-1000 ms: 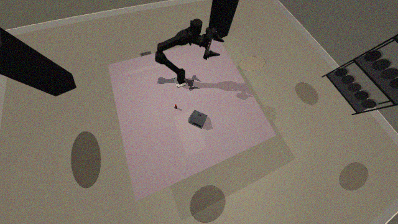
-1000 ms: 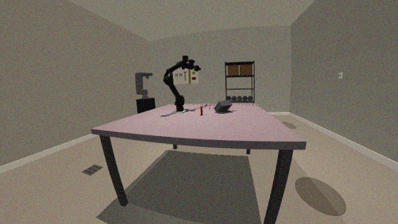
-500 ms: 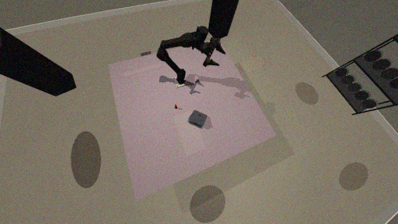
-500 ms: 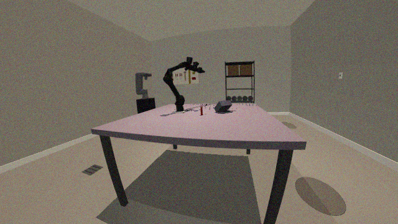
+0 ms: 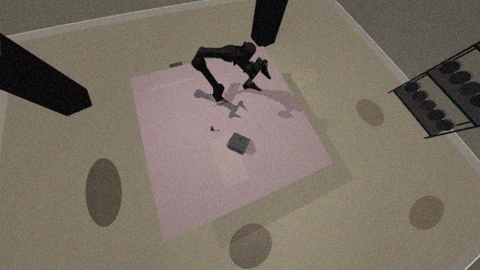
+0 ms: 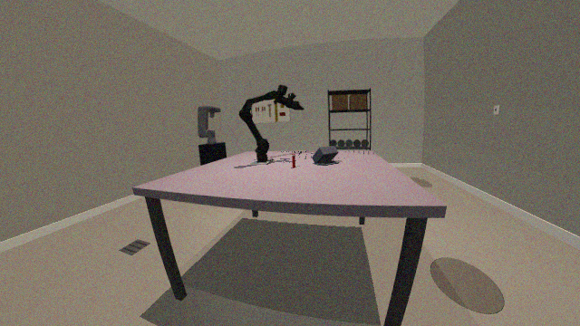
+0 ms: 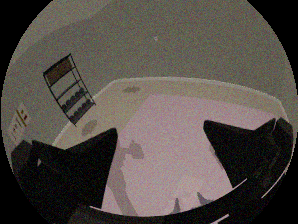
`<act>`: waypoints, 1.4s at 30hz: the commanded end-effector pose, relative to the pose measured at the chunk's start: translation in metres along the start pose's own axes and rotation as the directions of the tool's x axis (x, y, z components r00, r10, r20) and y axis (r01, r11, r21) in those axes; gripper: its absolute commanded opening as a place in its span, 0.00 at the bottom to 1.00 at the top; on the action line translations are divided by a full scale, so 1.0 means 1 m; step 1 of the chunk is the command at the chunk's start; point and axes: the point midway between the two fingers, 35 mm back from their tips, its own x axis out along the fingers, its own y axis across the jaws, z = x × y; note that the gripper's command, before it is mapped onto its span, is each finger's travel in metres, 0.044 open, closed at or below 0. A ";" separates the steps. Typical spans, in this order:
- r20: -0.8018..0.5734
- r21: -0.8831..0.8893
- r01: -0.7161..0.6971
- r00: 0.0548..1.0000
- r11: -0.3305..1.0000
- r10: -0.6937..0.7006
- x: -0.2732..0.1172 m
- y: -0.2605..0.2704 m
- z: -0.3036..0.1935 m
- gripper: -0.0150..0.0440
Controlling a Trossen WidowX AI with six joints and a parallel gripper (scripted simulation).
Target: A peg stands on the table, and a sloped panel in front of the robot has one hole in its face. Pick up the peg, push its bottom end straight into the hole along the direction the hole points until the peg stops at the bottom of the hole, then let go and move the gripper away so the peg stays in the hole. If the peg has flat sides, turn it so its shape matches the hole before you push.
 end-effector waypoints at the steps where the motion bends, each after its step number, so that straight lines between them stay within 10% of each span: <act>1: -0.031 -0.009 0.049 0.998 0.999 -0.049 0.010 -0.015 -0.008 1.00; 42: -0.387 0.060 0.477 0.820 0.877 -0.420 0.044 -0.182 -0.073 1.00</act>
